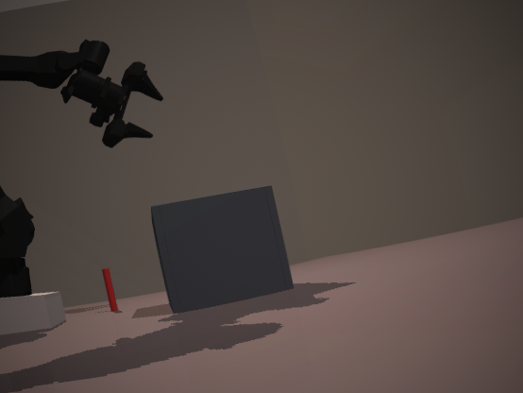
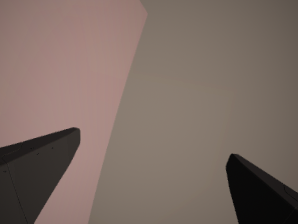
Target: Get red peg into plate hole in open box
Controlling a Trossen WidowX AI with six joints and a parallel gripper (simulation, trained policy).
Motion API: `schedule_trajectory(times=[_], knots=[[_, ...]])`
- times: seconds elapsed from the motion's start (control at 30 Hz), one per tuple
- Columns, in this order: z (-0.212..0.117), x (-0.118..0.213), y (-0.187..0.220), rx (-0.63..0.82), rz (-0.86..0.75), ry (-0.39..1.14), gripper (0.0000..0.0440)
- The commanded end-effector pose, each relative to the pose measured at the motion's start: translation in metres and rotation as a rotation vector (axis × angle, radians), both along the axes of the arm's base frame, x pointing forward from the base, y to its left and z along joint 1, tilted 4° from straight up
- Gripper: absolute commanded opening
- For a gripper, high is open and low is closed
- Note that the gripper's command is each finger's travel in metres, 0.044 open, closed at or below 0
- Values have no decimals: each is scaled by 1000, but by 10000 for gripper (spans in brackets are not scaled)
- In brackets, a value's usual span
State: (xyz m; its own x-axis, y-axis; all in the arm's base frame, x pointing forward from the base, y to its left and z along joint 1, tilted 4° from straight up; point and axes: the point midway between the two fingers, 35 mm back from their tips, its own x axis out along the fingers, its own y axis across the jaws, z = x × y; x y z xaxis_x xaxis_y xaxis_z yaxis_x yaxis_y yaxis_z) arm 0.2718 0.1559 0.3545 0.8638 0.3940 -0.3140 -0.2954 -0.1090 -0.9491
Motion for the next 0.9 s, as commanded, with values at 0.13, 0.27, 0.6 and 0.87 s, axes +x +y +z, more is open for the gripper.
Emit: schedule_trajectory(times=[0.13, 0.27, 0.6, 0.87], knots=[[-15, 5, -10, 201, -113, 150, 440], [-23, 7, -16, 303, -176, 223, 440], [-44, 9, -28, 550, -345, 408, 440], [-63, 8, -37, 738, -493, 556, 440]])
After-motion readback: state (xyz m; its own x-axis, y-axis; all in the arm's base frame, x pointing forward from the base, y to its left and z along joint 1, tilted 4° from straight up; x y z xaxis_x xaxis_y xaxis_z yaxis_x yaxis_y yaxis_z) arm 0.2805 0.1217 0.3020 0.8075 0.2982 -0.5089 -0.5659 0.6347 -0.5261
